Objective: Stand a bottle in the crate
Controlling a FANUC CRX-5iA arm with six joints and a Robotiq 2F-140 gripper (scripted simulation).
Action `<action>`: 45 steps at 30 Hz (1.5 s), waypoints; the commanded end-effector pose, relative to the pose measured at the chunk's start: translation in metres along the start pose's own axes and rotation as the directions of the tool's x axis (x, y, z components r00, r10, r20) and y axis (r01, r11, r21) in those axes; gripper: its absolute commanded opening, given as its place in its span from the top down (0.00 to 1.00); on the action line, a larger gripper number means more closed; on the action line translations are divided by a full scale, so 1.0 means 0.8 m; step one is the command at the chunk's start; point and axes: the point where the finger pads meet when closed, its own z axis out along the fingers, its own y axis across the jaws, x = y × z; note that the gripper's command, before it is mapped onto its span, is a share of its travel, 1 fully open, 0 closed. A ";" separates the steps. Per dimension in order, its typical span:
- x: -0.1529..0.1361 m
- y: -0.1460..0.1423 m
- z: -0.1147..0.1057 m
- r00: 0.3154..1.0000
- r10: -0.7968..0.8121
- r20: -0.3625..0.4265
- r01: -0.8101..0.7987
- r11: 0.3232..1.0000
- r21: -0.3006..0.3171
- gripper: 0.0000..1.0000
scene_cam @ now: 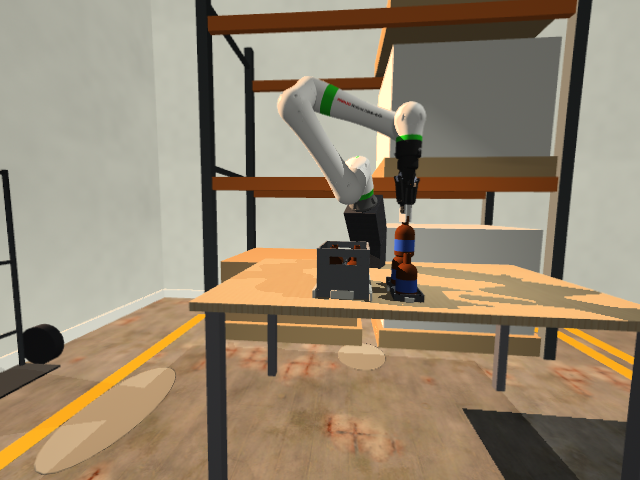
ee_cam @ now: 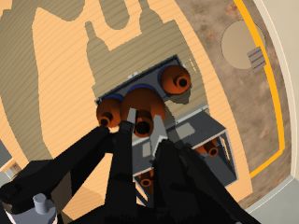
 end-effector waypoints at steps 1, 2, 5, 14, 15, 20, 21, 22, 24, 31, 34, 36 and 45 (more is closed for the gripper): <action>0.000 0.000 -0.003 1.000 0.000 0.000 0.000 1.000 0.000 1.00; 0.000 0.000 -0.005 1.000 0.000 0.000 0.000 1.000 0.000 1.00; 0.000 0.000 -0.010 1.000 0.000 0.000 0.000 1.000 0.000 1.00; 0.000 0.000 -0.023 1.000 0.000 0.000 0.000 1.000 0.000 1.00; 0.000 0.000 -0.024 1.000 0.000 0.000 0.000 1.000 0.000 1.00; 0.000 0.000 -0.028 1.000 0.000 0.000 0.000 1.000 0.000 1.00; 0.000 0.000 -0.029 1.000 0.000 0.000 0.000 1.000 0.000 1.00; 0.000 0.000 -0.030 1.000 0.000 0.000 0.000 1.000 0.000 1.00; 0.000 0.000 -0.031 1.000 0.000 0.000 0.000 1.000 0.000 1.00; 0.000 0.000 -0.035 1.000 0.000 0.000 0.000 1.000 0.000 1.00; 0.000 0.000 -0.035 1.000 0.000 0.000 0.000 1.000 0.000 1.00; 0.000 0.000 -0.035 1.000 0.000 0.000 0.000 1.000 0.000 1.00; 0.000 0.000 -0.035 1.000 0.000 0.000 0.000 1.000 0.000 1.00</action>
